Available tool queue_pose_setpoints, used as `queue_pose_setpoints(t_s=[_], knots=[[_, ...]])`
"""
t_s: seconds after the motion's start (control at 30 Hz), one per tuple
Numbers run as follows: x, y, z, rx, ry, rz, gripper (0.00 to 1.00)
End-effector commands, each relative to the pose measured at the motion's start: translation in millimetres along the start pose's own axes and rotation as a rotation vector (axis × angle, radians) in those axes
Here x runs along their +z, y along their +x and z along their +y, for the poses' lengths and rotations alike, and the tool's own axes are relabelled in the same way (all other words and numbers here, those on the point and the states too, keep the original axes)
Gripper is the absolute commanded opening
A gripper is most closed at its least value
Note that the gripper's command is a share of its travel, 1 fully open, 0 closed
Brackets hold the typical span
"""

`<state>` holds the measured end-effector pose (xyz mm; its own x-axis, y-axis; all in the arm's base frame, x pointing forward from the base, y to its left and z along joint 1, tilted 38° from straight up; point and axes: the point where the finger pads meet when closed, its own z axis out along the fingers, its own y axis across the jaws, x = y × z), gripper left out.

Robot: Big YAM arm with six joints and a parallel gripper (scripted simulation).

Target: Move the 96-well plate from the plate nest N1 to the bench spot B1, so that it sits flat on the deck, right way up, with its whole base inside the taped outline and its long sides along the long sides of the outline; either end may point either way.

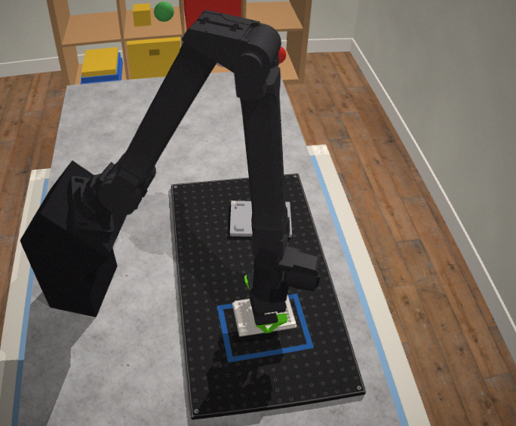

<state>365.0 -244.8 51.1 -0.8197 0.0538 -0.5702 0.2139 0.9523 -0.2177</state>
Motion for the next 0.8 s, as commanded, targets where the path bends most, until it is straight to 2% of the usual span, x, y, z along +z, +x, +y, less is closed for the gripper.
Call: queue_pose_setpoints(t_s=[0.0, 0.2, 0.23, 0.3, 0.43, 0.63, 0.7, 0.77], knots=[[2.8, -15, -5, 0.003, 0.015, -0.032, 0.00], [8.2, -17, -5, 0.002, 0.016, -0.036, 0.00], [0.3, -26, -10, 0.001, 0.031, -0.063, 0.00], [14.7, -15, -5, 0.003, 0.014, -0.030, 0.00], [22.0, -8, -1, 0.003, 0.009, -0.020, 0.00], [27.6, -18, -5, 0.001, 0.018, -0.041, 0.00], [35.1, -14, -4, 0.004, 0.013, -0.027, 0.00], [35.1, -14, -4, 0.004, 0.013, -0.027, 0.00]])
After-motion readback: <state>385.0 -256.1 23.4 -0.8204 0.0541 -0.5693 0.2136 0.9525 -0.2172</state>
